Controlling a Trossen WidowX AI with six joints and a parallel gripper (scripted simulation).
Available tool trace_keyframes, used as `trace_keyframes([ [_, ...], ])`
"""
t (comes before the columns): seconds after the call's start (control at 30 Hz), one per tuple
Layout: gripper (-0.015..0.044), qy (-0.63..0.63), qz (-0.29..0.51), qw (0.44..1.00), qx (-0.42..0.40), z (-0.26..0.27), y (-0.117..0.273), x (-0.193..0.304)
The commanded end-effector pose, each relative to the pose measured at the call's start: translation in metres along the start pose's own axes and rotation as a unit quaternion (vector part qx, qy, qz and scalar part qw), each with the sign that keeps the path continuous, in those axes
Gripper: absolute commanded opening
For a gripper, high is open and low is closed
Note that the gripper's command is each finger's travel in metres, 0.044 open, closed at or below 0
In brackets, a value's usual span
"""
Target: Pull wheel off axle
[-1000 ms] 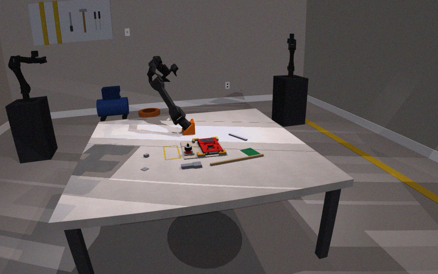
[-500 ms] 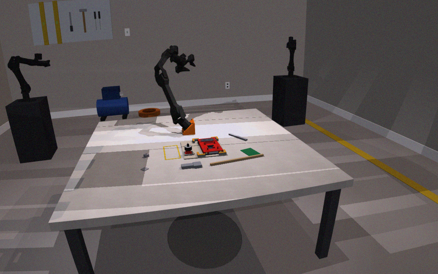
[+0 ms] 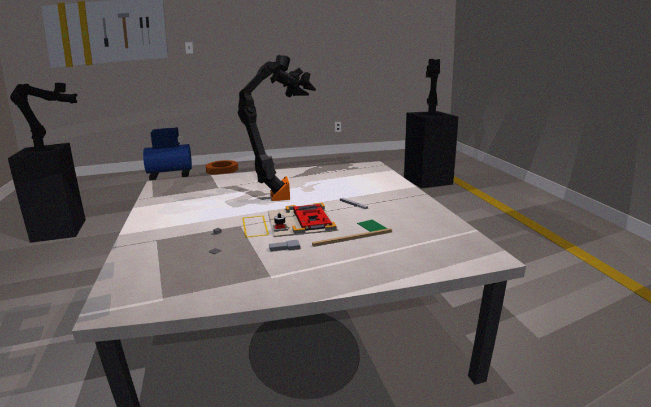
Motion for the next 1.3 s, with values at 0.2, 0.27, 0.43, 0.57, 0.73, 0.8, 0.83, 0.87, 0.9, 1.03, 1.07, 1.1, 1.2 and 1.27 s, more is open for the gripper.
trace_keyframes([
  [0.2, 0.03, -0.117, 0.073, 0.988, 0.068, -0.102, -0.013, 0.06],
  [0.27, 0.03, -0.134, 0.089, 0.984, 0.081, -0.12, -0.013, 0.075],
  [0.43, 0.03, -0.178, 0.128, 0.969, 0.11, -0.162, -0.012, 0.114],
  [0.57, 0.03, -0.236, 0.155, 0.95, 0.13, -0.194, -0.009, 0.151],
  [0.73, 0.03, -0.307, 0.189, 0.92, 0.152, -0.229, -0.002, 0.2],
  [0.8, 0.03, -0.334, 0.203, 0.906, 0.161, -0.241, 0.001, 0.221],
  [0.83, 0.03, -0.348, 0.21, 0.899, 0.166, -0.247, 0.003, 0.232],
  [0.87, 0.03, -0.361, 0.217, 0.891, 0.17, -0.252, 0.005, 0.243],
  [0.9, 0.03, -0.374, 0.225, 0.883, 0.174, -0.258, 0.007, 0.254],
  [1.03, 0.03, -0.424, 0.253, 0.849, 0.189, -0.275, 0.016, 0.299],
  [1.07, 0.03, -0.436, 0.26, 0.84, 0.193, -0.279, 0.019, 0.31],
  [1.1, 0.03, -0.448, 0.267, 0.83, 0.196, -0.282, 0.022, 0.321],
  [1.2, 0.03, -0.491, 0.282, 0.8, 0.199, -0.286, 0.031, 0.355],
  [1.27, 0.03, -0.515, 0.291, 0.781, 0.202, -0.287, 0.037, 0.374],
])
Point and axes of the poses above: the point midway between the two fingers, 35 mm back from their tips, its own y axis back along the fingers, its own z axis across the jaws, x = y × z, the point moved 3 cm from there along y, back along the fingers, and after that the axes turned 14 degrees about y, right-handed, at the moved point
